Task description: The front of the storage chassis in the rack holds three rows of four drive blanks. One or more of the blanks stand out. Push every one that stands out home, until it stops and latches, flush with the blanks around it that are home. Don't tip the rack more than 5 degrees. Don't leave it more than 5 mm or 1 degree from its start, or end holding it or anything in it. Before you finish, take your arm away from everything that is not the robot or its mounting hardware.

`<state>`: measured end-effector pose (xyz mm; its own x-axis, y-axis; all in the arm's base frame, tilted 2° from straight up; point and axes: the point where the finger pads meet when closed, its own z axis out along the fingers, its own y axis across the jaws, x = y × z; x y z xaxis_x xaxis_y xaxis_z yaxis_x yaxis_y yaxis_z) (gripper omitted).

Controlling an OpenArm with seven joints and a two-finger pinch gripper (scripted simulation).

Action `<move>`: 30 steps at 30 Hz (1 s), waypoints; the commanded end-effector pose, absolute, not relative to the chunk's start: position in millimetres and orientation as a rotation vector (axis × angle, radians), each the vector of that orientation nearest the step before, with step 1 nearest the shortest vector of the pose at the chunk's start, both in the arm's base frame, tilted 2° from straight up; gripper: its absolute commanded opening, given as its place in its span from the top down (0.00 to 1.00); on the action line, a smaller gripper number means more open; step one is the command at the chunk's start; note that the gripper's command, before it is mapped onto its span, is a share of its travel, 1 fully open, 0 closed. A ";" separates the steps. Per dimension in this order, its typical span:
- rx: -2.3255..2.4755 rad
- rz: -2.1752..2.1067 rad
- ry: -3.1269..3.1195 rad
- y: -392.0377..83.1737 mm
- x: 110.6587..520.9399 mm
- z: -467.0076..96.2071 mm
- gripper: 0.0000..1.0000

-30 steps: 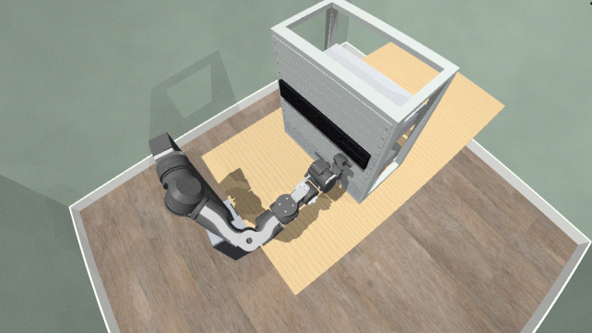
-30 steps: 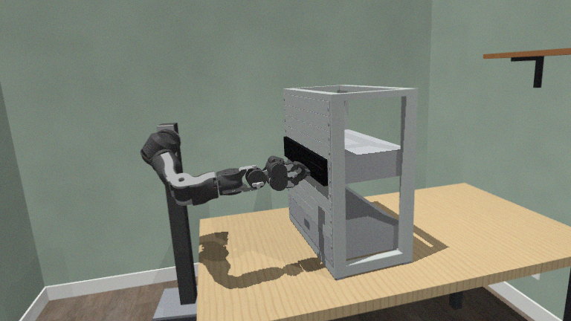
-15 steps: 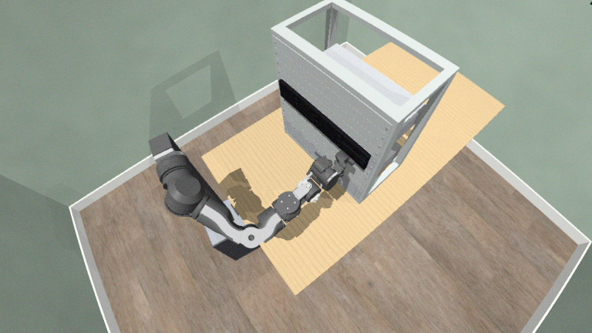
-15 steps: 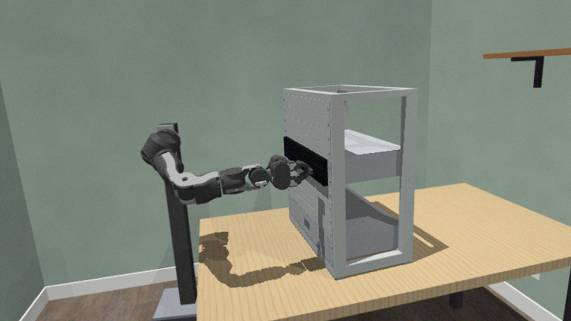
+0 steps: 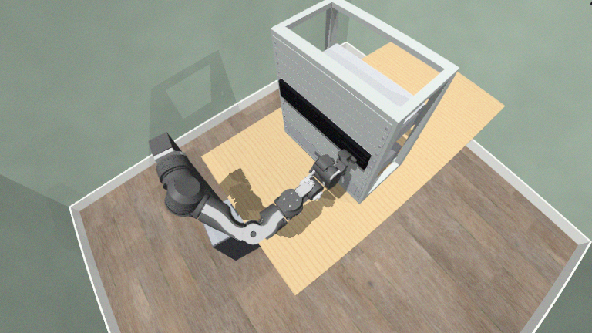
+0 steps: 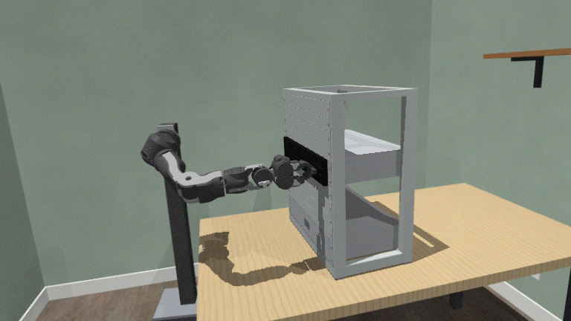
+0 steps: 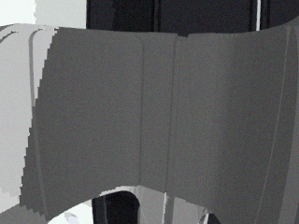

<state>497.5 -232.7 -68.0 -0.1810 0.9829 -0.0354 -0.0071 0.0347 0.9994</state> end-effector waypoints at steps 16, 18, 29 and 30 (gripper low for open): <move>1.088 1.313 1.363 -232.3 500.5 -68.0 1.00; 1.088 1.313 1.363 -232.3 500.5 -68.0 1.00; 1.088 1.313 1.363 -231.2 503.3 -68.5 1.00; 1.088 1.313 1.363 -231.0 503.3 -68.3 1.00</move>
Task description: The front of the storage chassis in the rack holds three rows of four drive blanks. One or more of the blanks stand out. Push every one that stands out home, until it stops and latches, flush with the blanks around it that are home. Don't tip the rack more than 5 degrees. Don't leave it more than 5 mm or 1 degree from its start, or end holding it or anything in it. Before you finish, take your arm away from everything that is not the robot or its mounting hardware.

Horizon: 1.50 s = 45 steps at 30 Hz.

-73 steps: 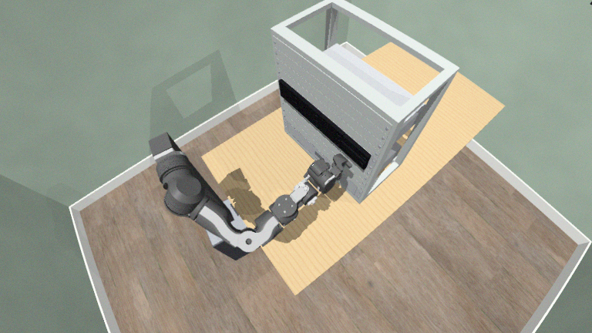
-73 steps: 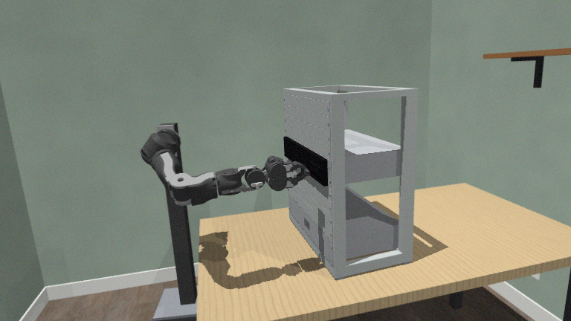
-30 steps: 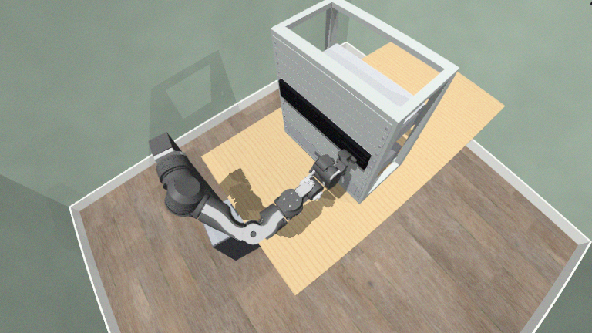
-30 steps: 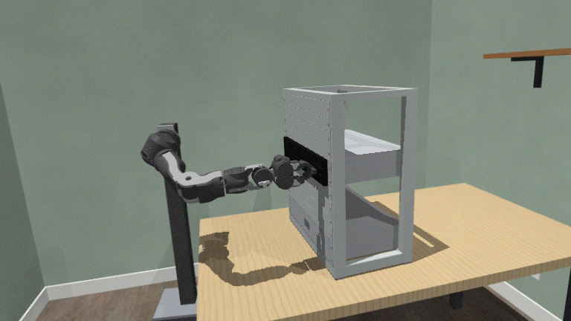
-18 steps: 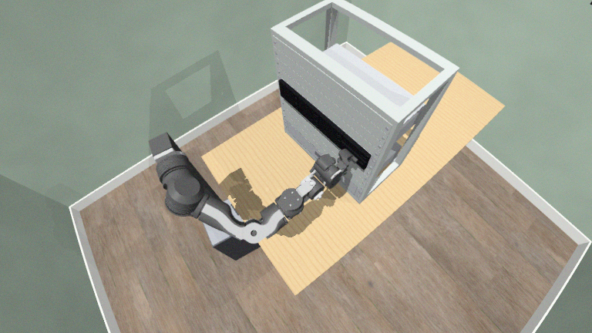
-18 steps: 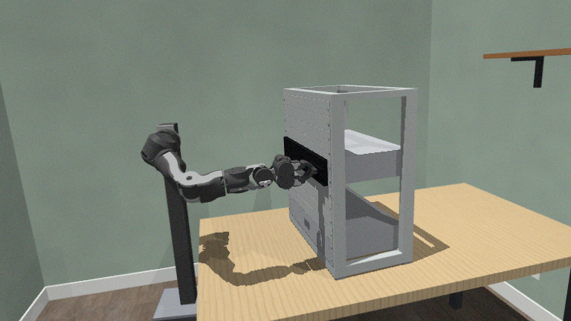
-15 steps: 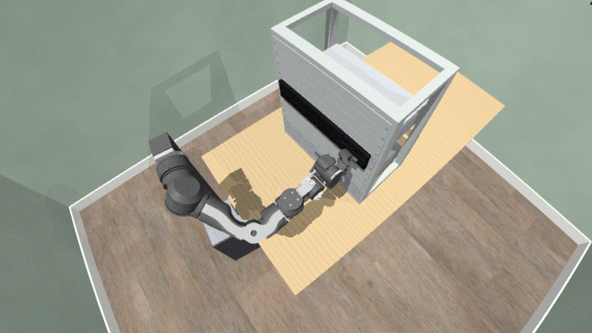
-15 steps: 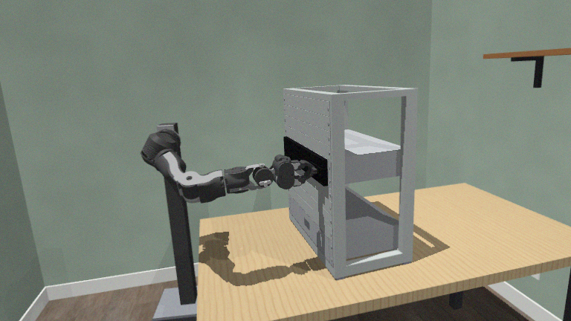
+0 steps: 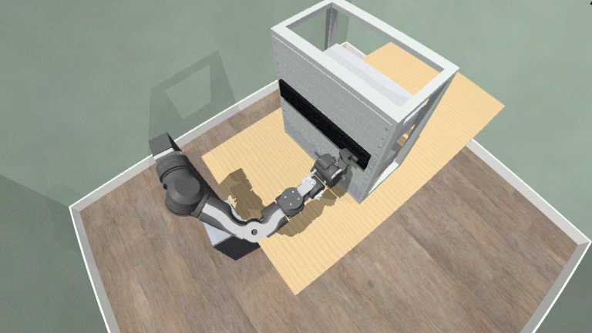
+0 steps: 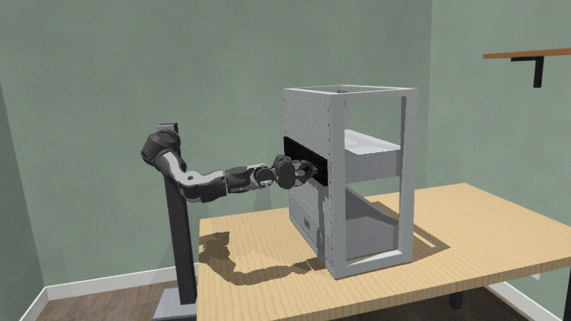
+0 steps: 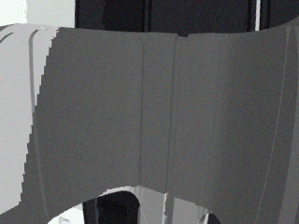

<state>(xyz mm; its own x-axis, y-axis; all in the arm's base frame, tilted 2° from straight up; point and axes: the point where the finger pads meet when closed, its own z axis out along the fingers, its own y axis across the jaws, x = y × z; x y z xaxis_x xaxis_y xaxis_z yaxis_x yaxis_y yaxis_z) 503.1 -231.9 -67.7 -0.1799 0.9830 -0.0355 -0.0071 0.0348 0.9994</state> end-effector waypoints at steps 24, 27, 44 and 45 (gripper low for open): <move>1.088 1.313 1.363 -230.5 506.3 -68.0 1.00; 1.090 1.312 1.363 -230.0 507.4 -67.9 1.00; 1.088 1.313 1.363 -227.5 510.0 -66.1 1.00; 1.088 1.313 1.363 -227.0 510.5 -65.8 1.00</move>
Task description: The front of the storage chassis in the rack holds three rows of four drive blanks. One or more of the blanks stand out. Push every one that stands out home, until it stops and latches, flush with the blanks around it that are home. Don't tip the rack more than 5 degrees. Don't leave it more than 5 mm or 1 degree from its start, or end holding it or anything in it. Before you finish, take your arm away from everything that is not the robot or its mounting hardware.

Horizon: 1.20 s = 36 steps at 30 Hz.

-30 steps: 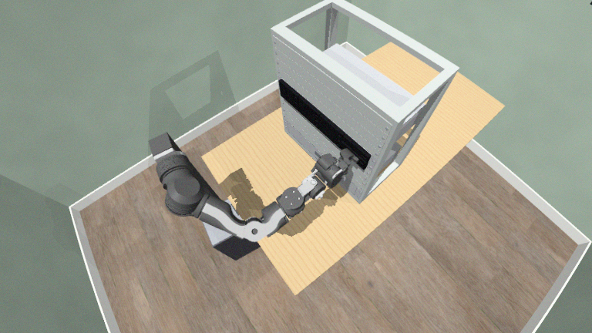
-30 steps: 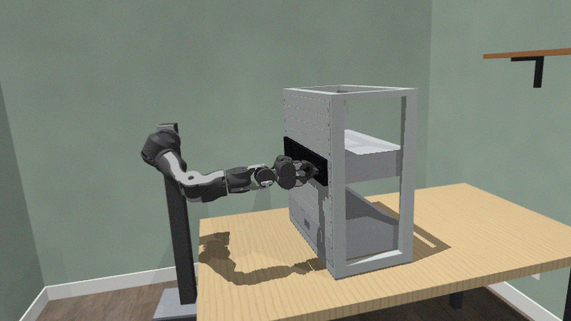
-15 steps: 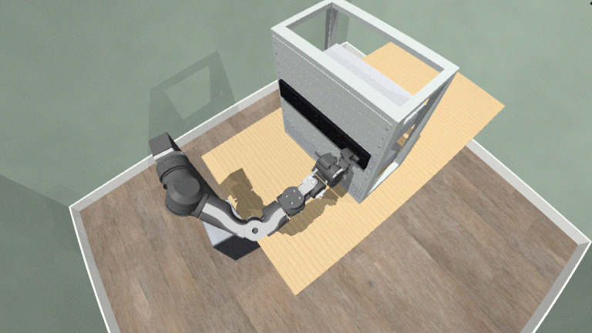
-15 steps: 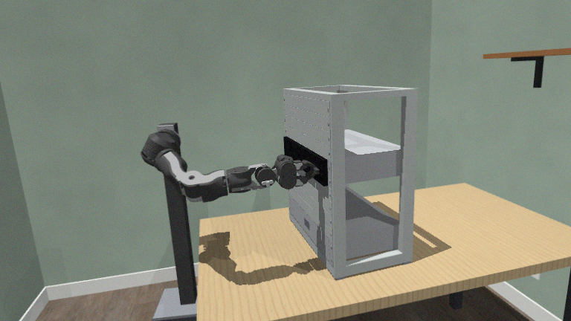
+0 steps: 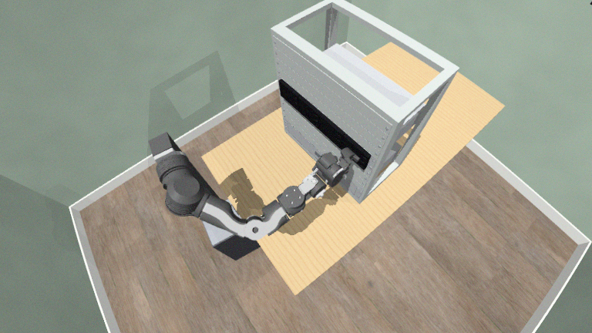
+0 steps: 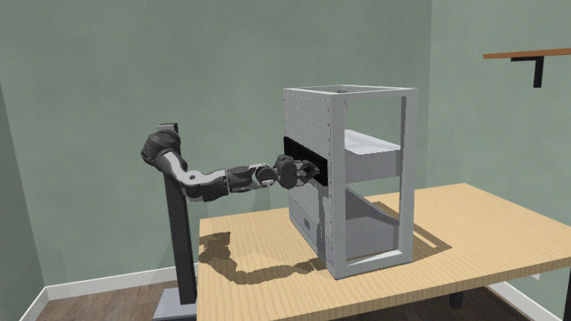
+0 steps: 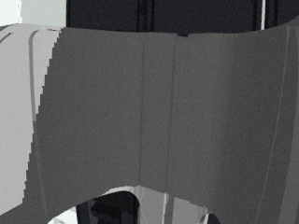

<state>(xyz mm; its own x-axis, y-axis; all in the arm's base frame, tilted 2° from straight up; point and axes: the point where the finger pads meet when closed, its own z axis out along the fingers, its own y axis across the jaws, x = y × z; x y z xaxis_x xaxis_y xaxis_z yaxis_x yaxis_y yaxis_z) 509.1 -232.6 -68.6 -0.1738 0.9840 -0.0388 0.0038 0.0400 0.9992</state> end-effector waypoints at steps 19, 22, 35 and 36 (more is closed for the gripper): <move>1.082 1.316 1.363 -225.7 506.8 -63.5 1.00; 1.082 1.316 1.362 -227.0 499.7 -63.4 1.00; 1.082 1.315 1.361 -235.8 449.6 -62.5 1.00; 1.082 1.315 1.361 -236.6 444.6 -62.4 1.00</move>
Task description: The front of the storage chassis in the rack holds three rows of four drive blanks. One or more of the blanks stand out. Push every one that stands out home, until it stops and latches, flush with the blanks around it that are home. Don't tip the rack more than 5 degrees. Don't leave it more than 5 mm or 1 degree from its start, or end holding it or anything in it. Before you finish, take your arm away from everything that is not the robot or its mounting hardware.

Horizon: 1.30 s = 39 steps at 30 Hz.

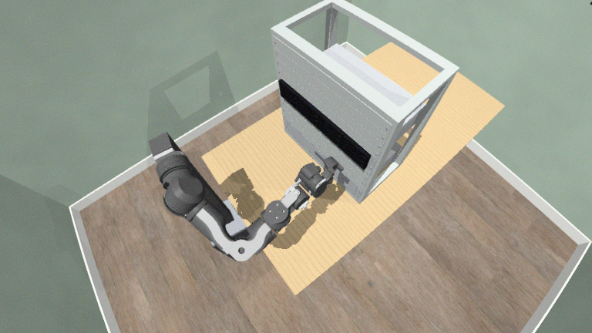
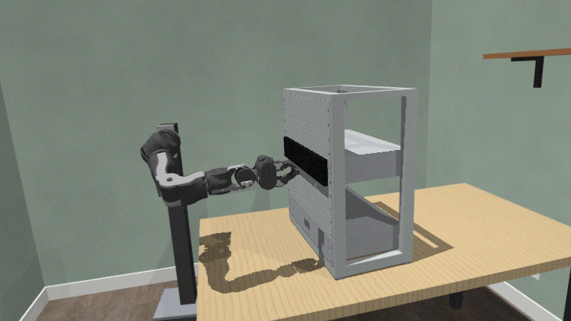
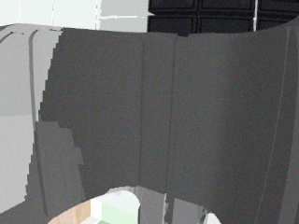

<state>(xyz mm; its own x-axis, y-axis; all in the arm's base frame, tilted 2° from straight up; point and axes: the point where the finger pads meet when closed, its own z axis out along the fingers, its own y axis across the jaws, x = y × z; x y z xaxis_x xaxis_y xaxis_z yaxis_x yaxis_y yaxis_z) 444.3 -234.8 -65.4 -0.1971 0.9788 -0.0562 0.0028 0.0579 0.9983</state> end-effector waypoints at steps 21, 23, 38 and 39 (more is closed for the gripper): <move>1.084 1.313 1.360 -244.3 404.7 -62.0 1.00; 1.082 1.315 1.361 -245.0 404.1 -55.9 1.00; 1.088 1.312 1.360 -249.7 410.2 -37.9 1.00; 1.088 1.312 1.360 -249.2 413.0 -37.9 1.00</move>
